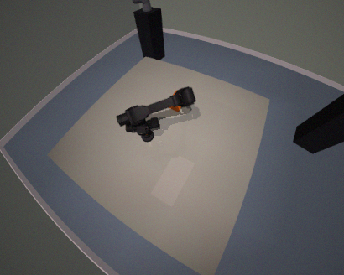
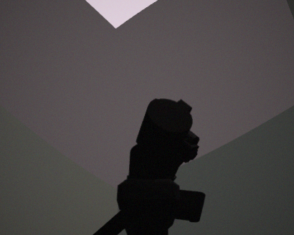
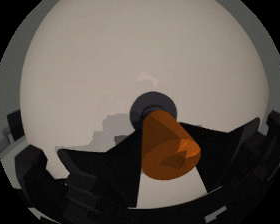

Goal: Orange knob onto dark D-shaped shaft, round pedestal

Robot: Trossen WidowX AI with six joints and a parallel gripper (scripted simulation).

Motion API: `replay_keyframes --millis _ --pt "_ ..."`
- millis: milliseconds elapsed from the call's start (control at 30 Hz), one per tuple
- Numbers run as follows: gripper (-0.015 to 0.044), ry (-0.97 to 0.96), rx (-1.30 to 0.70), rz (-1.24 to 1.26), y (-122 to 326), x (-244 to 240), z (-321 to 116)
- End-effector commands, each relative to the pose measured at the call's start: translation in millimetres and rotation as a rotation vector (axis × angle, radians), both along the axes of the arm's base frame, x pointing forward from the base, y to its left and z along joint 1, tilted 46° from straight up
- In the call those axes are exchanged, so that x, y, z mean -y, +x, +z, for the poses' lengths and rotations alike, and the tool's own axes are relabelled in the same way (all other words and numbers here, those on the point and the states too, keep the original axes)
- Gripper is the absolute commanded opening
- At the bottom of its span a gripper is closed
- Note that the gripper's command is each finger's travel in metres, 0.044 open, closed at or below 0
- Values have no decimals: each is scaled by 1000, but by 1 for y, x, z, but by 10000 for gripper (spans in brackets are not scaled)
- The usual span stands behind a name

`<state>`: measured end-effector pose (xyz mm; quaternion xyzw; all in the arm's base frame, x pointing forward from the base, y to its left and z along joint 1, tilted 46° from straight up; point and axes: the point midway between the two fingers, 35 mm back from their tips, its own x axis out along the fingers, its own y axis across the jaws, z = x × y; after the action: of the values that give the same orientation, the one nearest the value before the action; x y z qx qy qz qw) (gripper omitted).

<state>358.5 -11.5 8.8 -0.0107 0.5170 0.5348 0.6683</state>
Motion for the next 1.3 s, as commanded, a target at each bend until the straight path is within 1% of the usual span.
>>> replay_keyframes --millis 0,1133,1267 --pt "0 2 6 3 -1 0 -1" --pt "0 2 6 3 0 2 0" --pt "0 11 67 64 0 2 1"
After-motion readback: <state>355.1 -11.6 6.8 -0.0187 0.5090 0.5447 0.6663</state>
